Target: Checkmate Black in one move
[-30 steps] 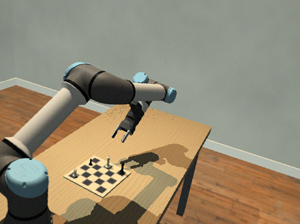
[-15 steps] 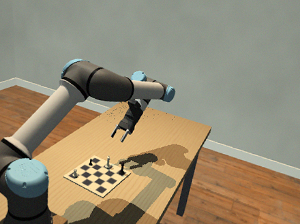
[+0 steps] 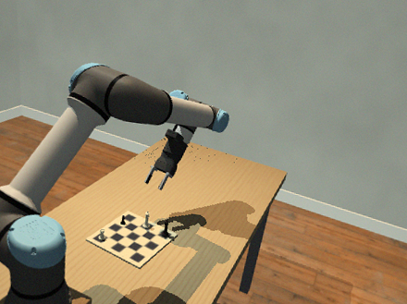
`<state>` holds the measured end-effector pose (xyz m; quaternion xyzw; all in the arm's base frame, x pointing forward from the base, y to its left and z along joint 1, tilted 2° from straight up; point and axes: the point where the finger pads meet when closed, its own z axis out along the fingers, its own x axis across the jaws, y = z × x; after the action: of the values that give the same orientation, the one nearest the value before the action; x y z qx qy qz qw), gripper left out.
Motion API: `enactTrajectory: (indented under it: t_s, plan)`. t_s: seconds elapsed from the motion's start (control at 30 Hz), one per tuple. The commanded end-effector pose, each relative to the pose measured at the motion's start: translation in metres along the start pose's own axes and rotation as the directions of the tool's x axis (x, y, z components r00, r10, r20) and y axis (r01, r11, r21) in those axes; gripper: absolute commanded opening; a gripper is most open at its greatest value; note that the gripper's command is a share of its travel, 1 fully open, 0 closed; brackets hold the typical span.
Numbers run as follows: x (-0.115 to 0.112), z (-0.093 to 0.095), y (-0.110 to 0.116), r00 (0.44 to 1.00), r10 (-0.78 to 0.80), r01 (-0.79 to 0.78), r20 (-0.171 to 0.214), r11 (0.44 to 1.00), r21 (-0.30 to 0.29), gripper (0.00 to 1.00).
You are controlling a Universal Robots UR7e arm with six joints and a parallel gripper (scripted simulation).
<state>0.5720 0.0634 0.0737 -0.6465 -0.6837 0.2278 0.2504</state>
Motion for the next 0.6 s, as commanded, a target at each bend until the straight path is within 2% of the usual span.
enactTrajectory:
  t_s: [0.0, 0.37, 0.43, 0.57]
  plan:
    - [0.006, 0.002, -0.012, 1.0, -0.02, 0.02, 0.012, 0.998, -0.056, 1.0]
    - [0.026, 0.02, -0.052, 0.995, -0.079, 0.091, 0.06, 0.969, -0.228, 1.0]
    - [0.026, 0.02, -0.052, 0.995, -0.079, 0.091, 0.06, 0.969, -0.228, 1.0]
    - [0.033, 0.031, -0.069, 0.992, -0.1, 0.12, 0.082, 0.949, -0.291, 1.0]
